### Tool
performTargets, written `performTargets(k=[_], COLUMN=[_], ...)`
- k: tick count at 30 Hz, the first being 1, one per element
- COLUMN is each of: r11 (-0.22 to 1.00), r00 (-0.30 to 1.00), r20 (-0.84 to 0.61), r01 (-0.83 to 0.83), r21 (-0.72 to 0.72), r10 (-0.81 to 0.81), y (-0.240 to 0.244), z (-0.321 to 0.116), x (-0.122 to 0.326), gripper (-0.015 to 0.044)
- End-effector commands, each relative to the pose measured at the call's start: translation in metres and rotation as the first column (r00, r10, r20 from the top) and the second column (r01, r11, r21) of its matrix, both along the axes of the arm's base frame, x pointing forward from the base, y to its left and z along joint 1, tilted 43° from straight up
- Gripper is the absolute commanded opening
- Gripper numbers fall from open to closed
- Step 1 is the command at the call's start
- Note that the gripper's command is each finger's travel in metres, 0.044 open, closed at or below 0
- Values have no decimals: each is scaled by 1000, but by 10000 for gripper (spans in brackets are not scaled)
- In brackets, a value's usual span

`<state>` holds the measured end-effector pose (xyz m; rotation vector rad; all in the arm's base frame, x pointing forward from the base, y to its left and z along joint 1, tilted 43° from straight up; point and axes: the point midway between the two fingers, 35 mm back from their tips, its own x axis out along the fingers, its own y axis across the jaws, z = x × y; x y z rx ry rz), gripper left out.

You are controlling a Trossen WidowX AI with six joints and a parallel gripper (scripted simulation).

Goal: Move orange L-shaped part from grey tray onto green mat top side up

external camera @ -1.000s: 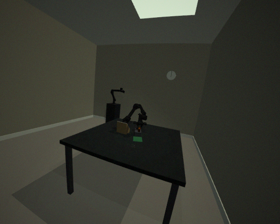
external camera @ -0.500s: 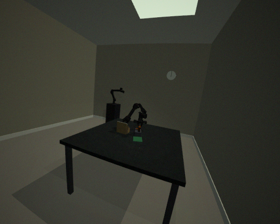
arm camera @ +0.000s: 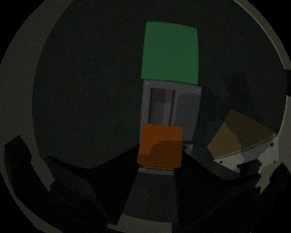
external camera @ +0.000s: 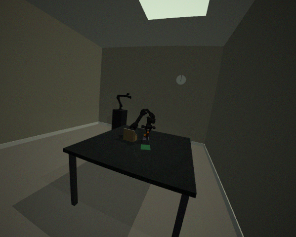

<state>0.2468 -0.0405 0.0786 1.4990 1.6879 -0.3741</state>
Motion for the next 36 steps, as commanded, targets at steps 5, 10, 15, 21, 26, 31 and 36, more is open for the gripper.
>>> performTargets(k=[5,10,15,21,26,31,36], r11=[1000,1000,1000,1000,1000,1000,1000], r00=[1000,1000,1000,1000,1000,1000,1000], r20=[-1,-1,-1,-1,0,0,1], r01=[-3,-3,-3,-3,-3,-3,-3], r21=[-2,-2,-2,-3,-4,-4,-5], r10=[3,3,3,3,3,3,3], y=[-9,-10,-13,-24,-38,-51,-64], z=[9,10,12,0,-13,-24,-36], x=[-1,-1,-1,5,11,17,22], gripper=[0,0,0,0,0,0,0])
